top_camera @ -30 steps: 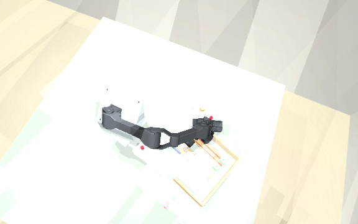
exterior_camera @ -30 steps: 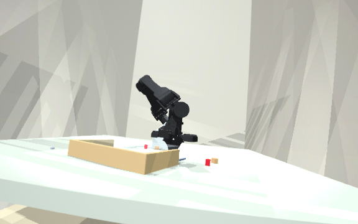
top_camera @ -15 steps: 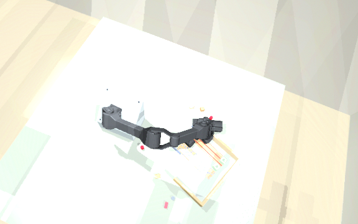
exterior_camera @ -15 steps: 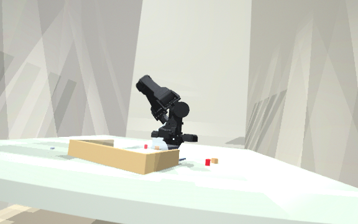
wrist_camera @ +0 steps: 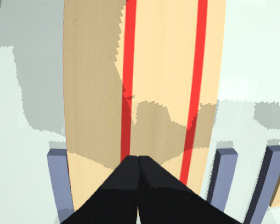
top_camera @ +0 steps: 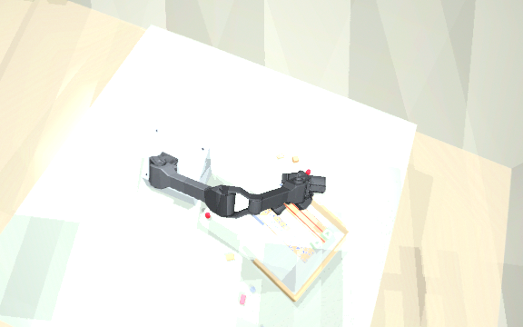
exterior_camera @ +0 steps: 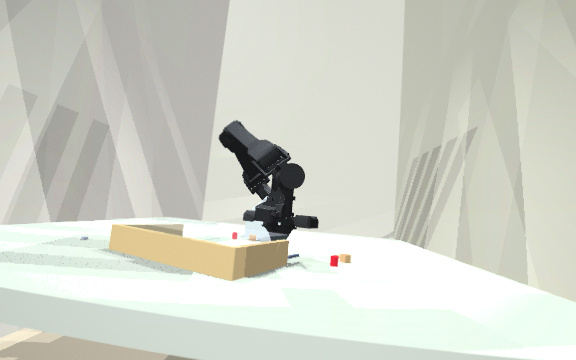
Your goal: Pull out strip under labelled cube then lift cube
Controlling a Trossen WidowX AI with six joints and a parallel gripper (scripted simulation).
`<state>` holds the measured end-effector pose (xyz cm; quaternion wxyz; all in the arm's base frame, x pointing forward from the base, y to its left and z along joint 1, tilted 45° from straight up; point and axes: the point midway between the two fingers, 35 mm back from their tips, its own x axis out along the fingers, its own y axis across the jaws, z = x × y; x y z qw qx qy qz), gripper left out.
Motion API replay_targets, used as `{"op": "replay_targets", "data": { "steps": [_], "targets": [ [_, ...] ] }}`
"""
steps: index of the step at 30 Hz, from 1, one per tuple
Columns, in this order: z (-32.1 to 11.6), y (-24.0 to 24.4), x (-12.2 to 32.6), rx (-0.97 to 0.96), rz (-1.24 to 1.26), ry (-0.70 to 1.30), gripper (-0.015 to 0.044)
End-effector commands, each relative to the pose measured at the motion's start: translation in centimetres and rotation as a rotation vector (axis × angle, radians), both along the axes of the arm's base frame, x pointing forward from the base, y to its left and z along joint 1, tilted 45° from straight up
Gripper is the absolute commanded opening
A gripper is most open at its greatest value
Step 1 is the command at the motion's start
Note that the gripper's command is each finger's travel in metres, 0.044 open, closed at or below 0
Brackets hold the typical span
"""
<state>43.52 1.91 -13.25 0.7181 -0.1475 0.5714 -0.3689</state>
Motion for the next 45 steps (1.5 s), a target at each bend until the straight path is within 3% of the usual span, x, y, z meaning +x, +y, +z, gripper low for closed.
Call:
{"op": "replay_targets", "data": {
  "steps": [1,45],
  "targets": [
    [-0.2,-0.4,0.1,-0.004,-0.003,0.003,0.0],
    [-2.0,0.6,-4.8,-0.003,-0.003,0.006,0.0]
  ]
}}
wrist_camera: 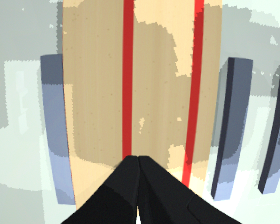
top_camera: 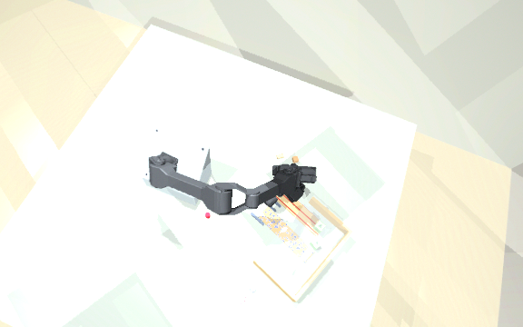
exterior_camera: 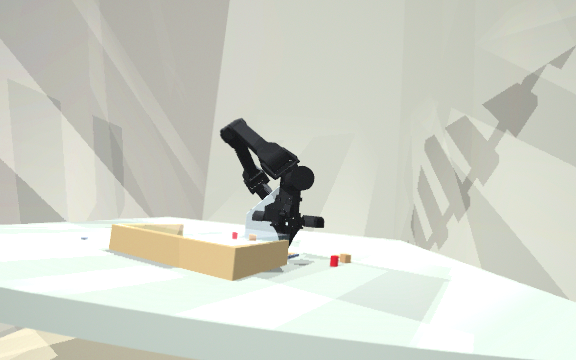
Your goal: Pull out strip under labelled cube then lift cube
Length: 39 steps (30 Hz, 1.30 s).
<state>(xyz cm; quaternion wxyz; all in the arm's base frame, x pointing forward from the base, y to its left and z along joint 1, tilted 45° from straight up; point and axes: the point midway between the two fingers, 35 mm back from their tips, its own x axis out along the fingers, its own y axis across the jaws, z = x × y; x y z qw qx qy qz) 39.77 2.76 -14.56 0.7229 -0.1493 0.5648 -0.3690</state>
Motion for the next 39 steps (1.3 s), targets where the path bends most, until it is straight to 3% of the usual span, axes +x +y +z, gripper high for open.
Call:
{"op": "replay_targets", "data": {
  "steps": [1,39],
  "targets": [
    [-0.8,-0.2,-1.2,0.004,-0.011,0.019,0.0],
    [-2.5,0.9,-6.7,0.005,-0.01,0.022,0.0]
  ]
}}
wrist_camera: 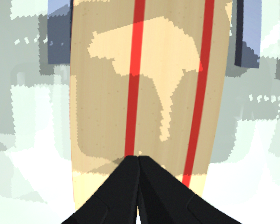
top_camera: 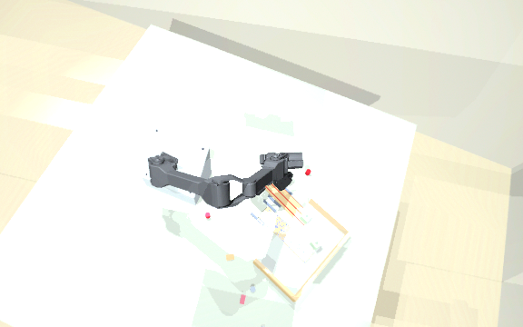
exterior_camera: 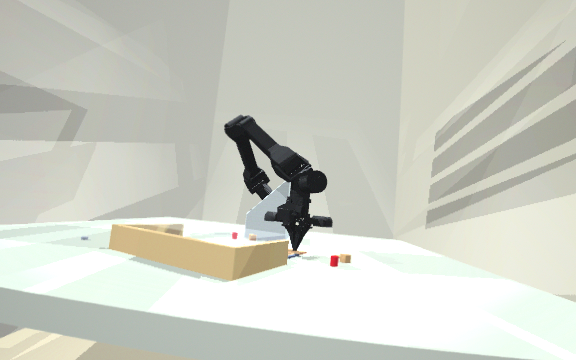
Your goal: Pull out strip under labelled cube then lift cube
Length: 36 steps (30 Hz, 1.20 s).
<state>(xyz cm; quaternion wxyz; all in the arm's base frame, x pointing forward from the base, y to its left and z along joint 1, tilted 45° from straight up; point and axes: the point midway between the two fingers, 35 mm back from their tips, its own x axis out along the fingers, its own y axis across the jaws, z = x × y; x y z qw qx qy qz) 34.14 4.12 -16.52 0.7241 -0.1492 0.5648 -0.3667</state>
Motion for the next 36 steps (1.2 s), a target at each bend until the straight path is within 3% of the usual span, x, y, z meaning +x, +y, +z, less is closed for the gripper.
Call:
{"op": "replay_targets", "data": {
  "steps": [1,36],
  "targets": [
    [-0.6,-0.4,-1.2,0.002,-0.015,0.023,0.0],
    [-2.2,0.7,-6.4,0.004,-0.015,0.025,0.0]
  ]
}}
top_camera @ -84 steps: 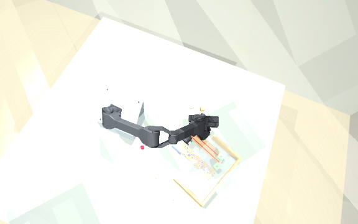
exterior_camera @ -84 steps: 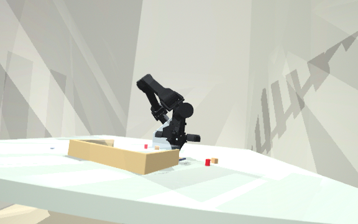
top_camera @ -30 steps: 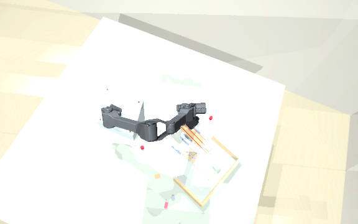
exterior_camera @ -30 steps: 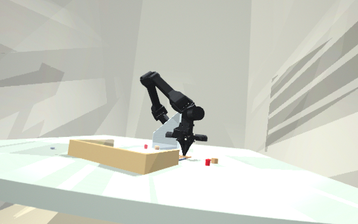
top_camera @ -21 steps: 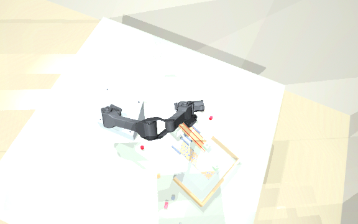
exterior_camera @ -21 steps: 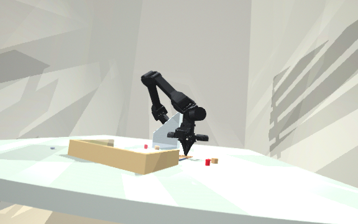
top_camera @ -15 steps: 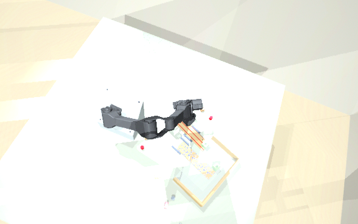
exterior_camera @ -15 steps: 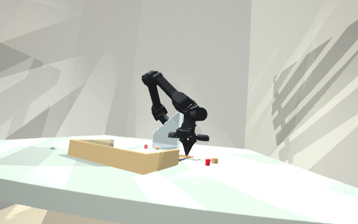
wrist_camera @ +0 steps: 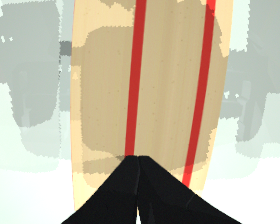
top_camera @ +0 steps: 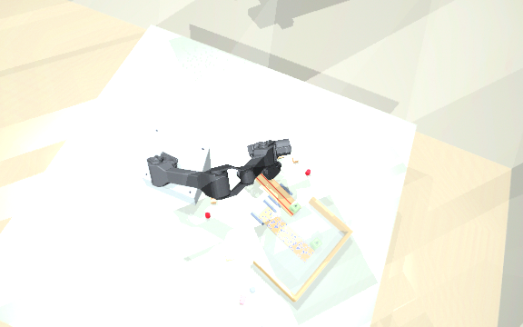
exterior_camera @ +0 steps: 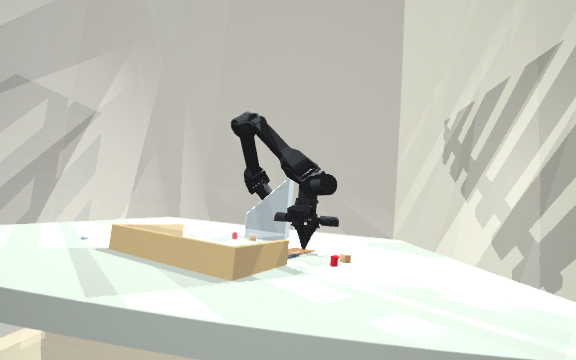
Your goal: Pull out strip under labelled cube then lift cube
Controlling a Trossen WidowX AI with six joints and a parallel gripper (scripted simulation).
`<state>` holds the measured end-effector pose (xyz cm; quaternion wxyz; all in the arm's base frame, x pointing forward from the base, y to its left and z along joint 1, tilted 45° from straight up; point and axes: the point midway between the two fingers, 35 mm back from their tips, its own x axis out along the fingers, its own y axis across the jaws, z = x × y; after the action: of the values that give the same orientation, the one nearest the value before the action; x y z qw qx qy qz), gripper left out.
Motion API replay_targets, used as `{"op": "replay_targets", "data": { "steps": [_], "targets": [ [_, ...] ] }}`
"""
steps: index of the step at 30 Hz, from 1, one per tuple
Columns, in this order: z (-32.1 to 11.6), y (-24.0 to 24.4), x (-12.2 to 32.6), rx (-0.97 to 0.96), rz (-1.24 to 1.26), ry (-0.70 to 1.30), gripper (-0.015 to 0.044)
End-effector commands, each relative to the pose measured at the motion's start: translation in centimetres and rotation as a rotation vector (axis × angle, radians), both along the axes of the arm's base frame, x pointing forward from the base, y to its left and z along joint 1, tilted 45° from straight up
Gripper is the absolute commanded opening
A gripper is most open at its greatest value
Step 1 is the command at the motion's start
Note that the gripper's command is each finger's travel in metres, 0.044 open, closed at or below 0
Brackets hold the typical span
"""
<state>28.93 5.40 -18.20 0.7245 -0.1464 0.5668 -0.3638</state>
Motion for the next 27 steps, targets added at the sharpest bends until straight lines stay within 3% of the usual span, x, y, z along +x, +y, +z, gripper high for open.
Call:
{"op": "replay_targets", "data": {
  "steps": [1,27],
  "targets": [
    [-0.6,-0.5,-1.3,-0.005,-0.015,0.024,0.0],
    [-1.0,-0.2,-2.6,-0.004,-0.015,0.025,0.0]
  ]
}}
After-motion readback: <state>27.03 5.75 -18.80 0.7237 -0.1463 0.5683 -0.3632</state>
